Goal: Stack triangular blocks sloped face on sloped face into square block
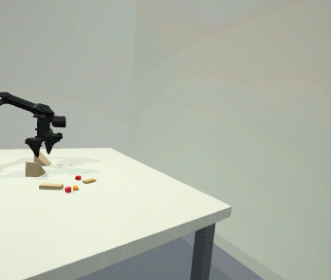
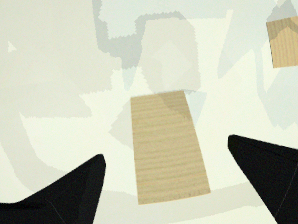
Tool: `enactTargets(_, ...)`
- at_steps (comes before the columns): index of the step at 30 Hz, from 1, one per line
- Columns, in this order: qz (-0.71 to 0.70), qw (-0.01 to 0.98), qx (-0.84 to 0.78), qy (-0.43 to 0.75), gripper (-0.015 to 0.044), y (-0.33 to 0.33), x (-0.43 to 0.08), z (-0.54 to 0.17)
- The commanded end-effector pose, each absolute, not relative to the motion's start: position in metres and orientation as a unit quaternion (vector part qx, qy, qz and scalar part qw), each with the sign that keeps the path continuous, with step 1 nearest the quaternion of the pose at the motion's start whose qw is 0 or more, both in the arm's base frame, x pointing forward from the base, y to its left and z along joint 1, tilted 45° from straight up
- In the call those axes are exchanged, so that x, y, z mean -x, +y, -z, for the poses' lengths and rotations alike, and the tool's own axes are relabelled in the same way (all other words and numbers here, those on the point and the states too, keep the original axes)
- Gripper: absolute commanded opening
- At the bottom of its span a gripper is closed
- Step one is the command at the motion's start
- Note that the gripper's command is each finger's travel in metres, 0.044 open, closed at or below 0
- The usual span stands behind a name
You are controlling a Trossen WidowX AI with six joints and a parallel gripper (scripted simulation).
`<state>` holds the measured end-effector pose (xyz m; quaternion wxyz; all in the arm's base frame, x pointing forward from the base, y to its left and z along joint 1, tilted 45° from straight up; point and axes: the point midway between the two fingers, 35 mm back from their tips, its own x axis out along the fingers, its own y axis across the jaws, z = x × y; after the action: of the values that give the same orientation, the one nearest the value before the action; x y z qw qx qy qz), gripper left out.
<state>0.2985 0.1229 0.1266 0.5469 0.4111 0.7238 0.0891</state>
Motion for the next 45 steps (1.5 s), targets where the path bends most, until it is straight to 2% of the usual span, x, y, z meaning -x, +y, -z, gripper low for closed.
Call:
enactTargets(1,-0.090,0.544,-0.412,0.725,0.0440,0.130,-0.296,-0.122)
enactTargets(25,-0.093,0.542,-0.414,0.725,0.0440,0.156,-0.288,-0.099)
enactTargets(33,-0.093,0.542,-0.414,0.725,0.0230,0.156,-0.288,-0.099)
enactTargets(40,-0.093,0.542,-0.414,0.725,0.0183,0.156,-0.288,-0.099)
enactTargets(45,-0.093,0.542,-0.414,0.725,0.0052,0.154,-0.289,-0.101)
